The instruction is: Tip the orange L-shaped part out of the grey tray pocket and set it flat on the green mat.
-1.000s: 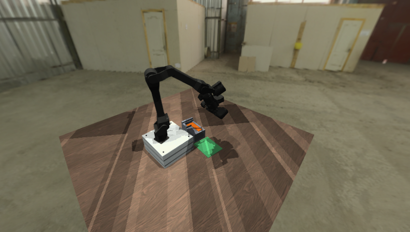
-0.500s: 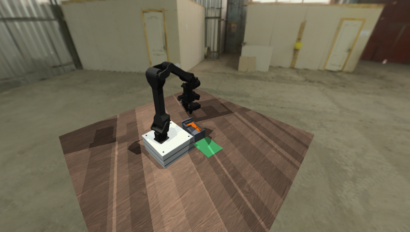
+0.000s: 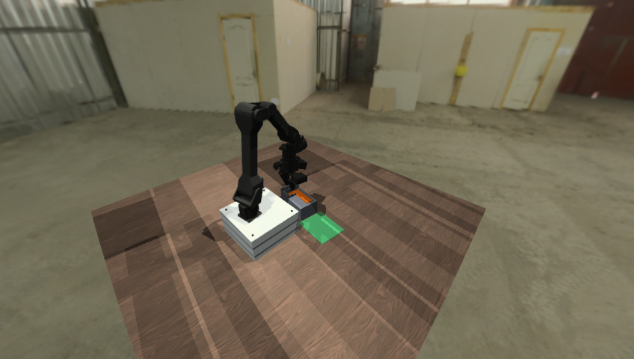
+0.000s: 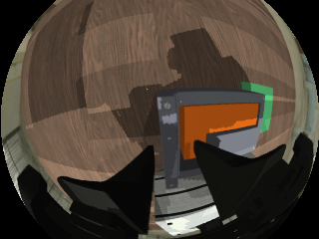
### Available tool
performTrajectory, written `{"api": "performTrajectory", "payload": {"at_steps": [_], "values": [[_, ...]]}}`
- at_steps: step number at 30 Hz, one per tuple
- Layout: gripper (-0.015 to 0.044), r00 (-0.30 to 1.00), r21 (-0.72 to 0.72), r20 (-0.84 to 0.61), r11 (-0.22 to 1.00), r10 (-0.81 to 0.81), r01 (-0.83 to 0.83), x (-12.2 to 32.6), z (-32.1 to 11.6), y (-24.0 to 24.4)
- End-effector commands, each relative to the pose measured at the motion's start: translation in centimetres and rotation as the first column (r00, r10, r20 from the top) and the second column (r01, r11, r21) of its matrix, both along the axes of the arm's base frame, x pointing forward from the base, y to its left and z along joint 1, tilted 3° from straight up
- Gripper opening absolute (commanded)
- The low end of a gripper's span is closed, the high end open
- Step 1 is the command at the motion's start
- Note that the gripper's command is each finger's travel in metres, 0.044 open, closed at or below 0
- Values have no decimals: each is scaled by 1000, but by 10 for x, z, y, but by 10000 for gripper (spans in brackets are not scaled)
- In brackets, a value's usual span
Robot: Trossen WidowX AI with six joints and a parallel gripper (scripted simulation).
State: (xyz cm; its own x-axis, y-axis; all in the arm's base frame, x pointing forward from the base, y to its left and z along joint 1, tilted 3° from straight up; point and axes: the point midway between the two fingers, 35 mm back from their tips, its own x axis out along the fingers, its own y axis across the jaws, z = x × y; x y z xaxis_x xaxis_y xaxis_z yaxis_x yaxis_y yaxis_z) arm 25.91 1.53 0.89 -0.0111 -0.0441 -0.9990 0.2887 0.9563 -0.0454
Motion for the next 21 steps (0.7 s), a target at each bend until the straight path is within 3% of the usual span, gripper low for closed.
{"api": "performTrajectory", "payload": {"at_steps": [1,21], "values": [[180,1000,-4,22,1000,1,-1,3,-5,-1],[180,1000,-4,22,1000,1,-1,4,-34,-2]]}}
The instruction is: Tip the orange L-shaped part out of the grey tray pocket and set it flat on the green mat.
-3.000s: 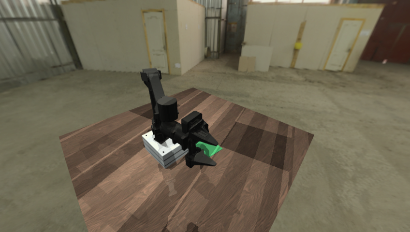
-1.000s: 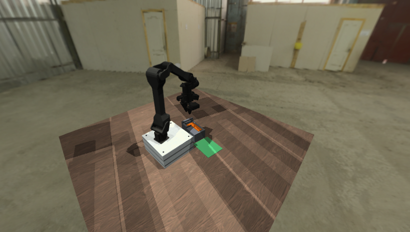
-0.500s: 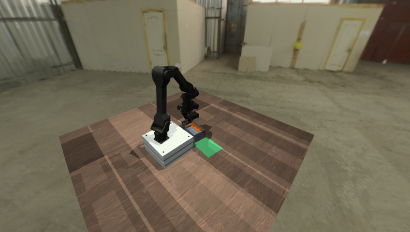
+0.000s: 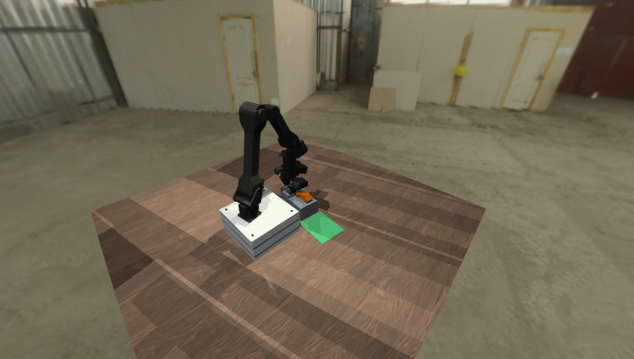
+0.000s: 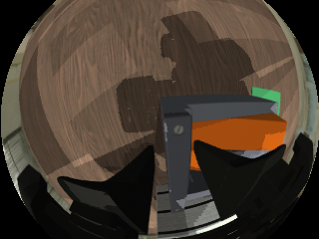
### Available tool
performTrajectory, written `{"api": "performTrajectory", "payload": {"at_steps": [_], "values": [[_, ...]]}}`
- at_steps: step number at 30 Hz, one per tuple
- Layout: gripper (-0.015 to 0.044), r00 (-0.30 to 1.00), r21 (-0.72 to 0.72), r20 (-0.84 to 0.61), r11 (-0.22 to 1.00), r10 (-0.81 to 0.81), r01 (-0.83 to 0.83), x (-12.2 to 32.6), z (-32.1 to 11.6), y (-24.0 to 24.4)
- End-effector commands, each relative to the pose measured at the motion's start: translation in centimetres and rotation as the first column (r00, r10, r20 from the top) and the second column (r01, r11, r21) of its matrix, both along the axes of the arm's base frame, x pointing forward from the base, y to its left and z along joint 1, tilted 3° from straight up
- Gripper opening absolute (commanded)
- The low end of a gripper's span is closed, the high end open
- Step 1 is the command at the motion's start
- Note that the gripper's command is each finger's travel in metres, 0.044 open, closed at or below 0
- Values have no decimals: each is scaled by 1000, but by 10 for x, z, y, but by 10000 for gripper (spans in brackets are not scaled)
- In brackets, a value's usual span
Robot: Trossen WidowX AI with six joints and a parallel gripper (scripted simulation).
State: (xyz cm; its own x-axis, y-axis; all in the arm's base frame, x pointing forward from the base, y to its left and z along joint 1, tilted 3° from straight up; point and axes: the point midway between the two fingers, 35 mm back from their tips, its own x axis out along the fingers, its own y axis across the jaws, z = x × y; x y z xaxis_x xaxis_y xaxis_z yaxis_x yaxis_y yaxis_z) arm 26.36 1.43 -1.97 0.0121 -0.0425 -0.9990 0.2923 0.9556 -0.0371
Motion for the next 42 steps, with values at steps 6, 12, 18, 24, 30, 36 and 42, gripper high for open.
{"api": "performTrajectory", "payload": {"at_steps": [6,12,18,24,30,36,42], "values": [[180,1000,-6,-1,1000,3,-3,-1,-13,-2],[180,1000,0,0,1000,1,-1,-1,-12,-1],[180,1000,0,0,1000,1,-1,0,-11,0],[180,1000,-4,-1,1000,3,-3,2,-1,10],[180,1000,-5,-1,1000,3,-3,5,17,10],[180,1000,-5,-1,1000,3,-3,-1,94,4],[180,1000,-5,-1,1000,3,-3,-2,97,4]]}}
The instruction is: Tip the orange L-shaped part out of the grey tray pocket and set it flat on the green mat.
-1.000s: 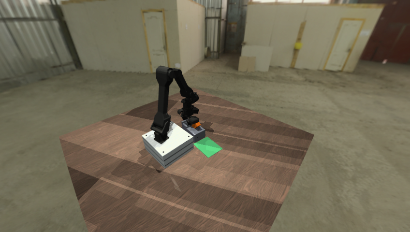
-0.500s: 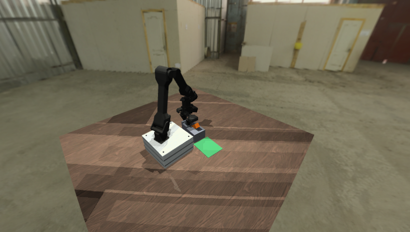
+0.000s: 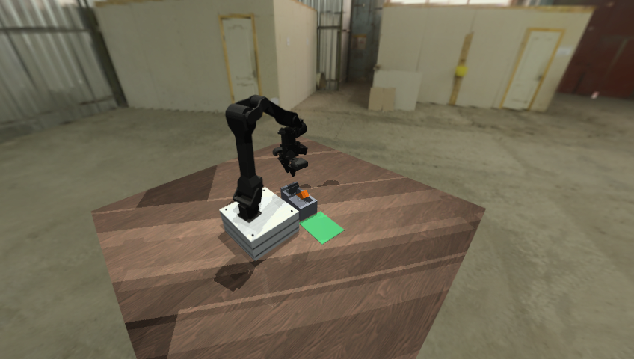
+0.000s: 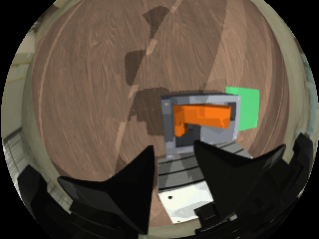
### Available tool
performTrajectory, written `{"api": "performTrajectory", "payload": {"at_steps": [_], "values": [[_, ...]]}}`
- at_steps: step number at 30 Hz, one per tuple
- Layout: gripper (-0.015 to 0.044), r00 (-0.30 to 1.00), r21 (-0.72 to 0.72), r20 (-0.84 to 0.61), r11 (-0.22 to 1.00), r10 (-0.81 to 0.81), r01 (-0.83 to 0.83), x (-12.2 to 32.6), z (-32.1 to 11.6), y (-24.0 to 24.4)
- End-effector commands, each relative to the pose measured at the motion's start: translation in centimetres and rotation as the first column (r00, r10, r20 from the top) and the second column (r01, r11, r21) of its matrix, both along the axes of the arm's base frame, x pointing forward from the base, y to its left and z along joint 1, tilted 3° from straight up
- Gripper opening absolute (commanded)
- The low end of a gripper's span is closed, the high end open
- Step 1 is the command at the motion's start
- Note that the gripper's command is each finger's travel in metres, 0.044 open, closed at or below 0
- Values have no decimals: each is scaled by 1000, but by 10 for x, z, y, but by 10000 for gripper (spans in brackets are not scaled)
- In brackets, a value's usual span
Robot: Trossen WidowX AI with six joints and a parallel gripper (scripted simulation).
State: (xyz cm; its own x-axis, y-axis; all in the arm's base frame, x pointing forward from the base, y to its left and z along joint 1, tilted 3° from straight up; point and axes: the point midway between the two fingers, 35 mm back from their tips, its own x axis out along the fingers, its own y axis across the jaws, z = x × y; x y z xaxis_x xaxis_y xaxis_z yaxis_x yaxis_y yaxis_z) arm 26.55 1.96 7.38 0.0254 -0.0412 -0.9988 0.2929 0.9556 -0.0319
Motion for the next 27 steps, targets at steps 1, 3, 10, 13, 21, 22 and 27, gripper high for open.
{"api": "performTrajectory", "payload": {"at_steps": [1,3,10,13,21,22,27], "values": [[180,1000,0,0,1000,0,0,0,0,0],[180,1000,0,0,1000,0,0,0,0,0],[180,1000,0,0,1000,0,0,0,0,0],[180,1000,0,0,1000,0,0,0,0,0],[180,1000,0,0,1000,0,0,0,0,0],[180,1000,0,0,1000,0,0,0,0,0],[259,997,-3,-4,997,78,-78,0,0,-4]]}}
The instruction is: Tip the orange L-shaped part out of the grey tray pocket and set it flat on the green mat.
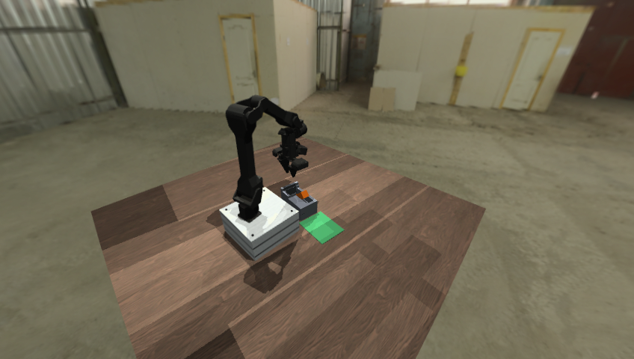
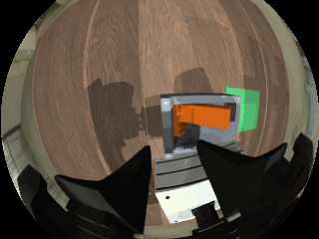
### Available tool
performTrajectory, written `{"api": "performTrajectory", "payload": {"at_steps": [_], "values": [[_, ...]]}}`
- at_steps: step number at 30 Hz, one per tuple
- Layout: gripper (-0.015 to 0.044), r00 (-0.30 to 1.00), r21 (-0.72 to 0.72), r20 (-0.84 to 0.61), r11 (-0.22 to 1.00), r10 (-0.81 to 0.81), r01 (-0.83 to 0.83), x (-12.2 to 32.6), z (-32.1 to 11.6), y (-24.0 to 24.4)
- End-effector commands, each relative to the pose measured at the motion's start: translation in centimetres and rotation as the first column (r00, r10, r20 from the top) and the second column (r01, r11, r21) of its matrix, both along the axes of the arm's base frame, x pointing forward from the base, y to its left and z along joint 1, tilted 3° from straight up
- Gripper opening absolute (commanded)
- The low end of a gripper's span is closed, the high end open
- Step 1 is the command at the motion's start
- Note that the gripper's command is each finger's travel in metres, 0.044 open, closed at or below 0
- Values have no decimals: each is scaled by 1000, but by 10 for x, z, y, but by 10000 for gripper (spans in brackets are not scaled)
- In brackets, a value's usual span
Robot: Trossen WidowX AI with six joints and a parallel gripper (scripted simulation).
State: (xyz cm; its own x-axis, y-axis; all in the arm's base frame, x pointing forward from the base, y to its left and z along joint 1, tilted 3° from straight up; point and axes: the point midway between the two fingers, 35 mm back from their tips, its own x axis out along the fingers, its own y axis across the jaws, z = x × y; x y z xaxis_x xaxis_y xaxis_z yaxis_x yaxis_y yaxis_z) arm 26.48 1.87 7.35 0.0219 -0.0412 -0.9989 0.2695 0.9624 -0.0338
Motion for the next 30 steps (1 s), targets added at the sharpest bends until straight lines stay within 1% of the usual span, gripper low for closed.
{"api": "performTrajectory", "payload": {"at_steps": [1,4,7,10,14,16,20,21,30], "values": [[280,994,-4,-2,994,105,-105,0,1,-6],[280,945,-9,-15,945,325,-326,-1,2,-17],[280,834,-10,-31,835,550,-551,-2,3,-30],[280,670,-6,-47,671,740,-741,-5,5,-43],[280,388,7,-65,389,919,-921,-8,6,-59],[280,229,16,-72,230,971,-973,-11,7,-67],[280,54,28,-77,56,996,-998,-14,8,-77],[280,29,29,-78,32,997,-999,-14,8,-77],[280,21,30,-78,23,997,-999,-14,8,-77]]}}
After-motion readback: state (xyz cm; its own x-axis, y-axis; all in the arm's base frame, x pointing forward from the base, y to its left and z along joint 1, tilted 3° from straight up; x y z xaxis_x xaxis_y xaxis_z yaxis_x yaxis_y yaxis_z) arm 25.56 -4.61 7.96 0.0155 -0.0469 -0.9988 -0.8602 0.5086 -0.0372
